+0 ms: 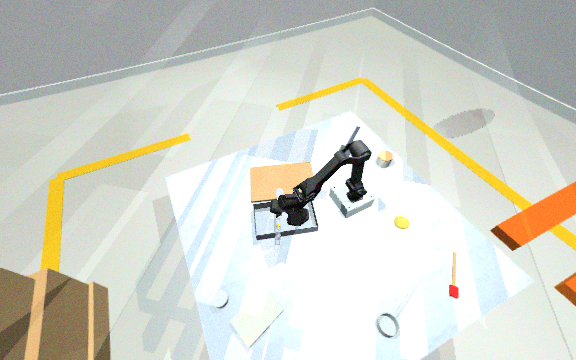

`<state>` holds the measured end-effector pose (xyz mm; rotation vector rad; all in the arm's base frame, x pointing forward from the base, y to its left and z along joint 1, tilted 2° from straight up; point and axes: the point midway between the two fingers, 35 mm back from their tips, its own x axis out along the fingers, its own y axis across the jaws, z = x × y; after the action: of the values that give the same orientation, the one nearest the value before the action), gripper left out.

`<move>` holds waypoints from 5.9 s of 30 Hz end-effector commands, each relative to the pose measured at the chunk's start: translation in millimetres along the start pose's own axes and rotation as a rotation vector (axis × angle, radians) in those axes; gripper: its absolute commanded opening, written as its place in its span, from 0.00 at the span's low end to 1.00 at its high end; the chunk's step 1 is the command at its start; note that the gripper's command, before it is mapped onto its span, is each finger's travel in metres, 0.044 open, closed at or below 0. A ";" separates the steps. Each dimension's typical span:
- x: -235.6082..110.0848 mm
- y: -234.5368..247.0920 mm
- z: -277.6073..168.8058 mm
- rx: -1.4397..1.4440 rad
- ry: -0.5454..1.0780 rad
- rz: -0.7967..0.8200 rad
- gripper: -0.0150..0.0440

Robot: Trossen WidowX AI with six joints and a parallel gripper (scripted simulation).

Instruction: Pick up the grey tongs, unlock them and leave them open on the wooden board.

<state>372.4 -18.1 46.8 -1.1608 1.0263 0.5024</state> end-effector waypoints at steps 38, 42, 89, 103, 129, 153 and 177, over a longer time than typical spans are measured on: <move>65.3 -3.0 -0.9 -0.003 0.001 -0.010 0.69; 65.1 -0.5 -2.5 0.000 0.008 -0.004 0.65; 1.5 -39.5 -1.6 -0.012 0.005 0.092 0.00; 3.6 -37.9 -2.5 -0.017 0.007 0.290 0.00; -0.5 -32.3 -9.4 0.016 0.015 0.513 0.00; -17.5 -69.5 -145.1 0.702 0.197 0.479 0.00; -31.7 -49.9 -275.7 1.355 0.375 0.405 0.00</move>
<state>300.7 -266.0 85.4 0.1031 1.5455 -0.0808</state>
